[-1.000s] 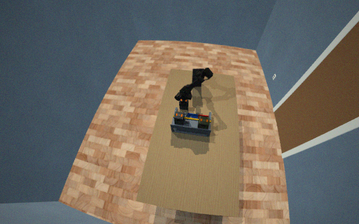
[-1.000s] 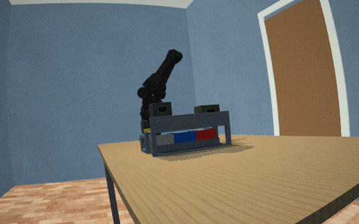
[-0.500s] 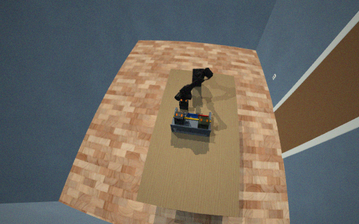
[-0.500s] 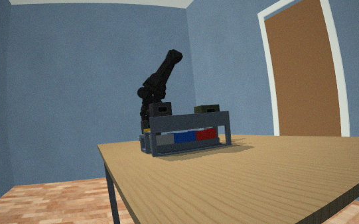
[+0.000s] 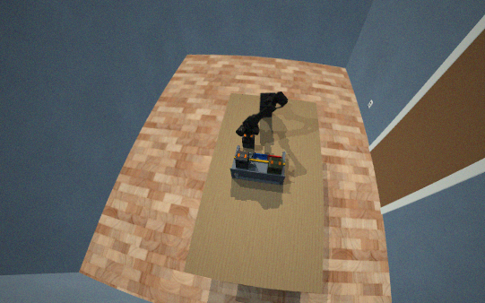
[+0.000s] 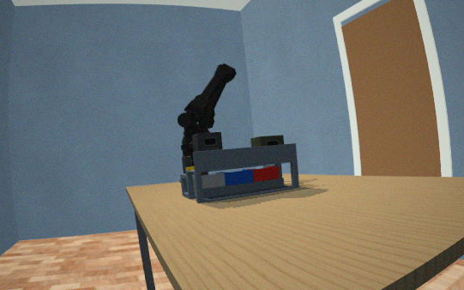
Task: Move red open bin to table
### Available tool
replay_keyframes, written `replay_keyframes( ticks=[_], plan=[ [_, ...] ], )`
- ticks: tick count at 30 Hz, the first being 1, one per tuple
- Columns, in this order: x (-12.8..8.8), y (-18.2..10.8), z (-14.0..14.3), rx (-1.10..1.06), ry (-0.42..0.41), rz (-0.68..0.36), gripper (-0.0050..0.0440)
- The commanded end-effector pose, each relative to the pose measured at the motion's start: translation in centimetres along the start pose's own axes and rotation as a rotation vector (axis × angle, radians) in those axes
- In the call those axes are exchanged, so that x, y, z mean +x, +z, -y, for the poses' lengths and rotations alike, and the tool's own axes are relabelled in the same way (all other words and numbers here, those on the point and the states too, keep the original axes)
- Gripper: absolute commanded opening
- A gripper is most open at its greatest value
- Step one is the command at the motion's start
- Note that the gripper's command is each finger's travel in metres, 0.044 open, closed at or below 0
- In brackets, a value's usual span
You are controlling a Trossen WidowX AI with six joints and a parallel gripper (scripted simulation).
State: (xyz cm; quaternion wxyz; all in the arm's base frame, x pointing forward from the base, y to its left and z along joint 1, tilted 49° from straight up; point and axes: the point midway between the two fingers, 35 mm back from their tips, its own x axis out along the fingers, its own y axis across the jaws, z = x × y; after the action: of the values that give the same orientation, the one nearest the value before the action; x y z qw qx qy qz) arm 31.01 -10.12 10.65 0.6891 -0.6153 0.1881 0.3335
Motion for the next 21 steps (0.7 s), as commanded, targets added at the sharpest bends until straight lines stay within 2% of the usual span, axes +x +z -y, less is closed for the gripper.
replay_keyframes(
  ticks=[1, 6, 7, 21],
  plan=[
    [-1.18, -0.35, 1.01, -0.011, -0.037, -0.031, 0.0],
    [-1.18, -0.35, 1.01, -0.011, -0.037, -0.031, 0.0],
    [-0.64, -0.09, 0.74, -0.013, -0.023, -0.015, 0.0],
    [-1.18, -0.35, 1.02, -0.011, -0.037, -0.031, 0.0]
  ],
)
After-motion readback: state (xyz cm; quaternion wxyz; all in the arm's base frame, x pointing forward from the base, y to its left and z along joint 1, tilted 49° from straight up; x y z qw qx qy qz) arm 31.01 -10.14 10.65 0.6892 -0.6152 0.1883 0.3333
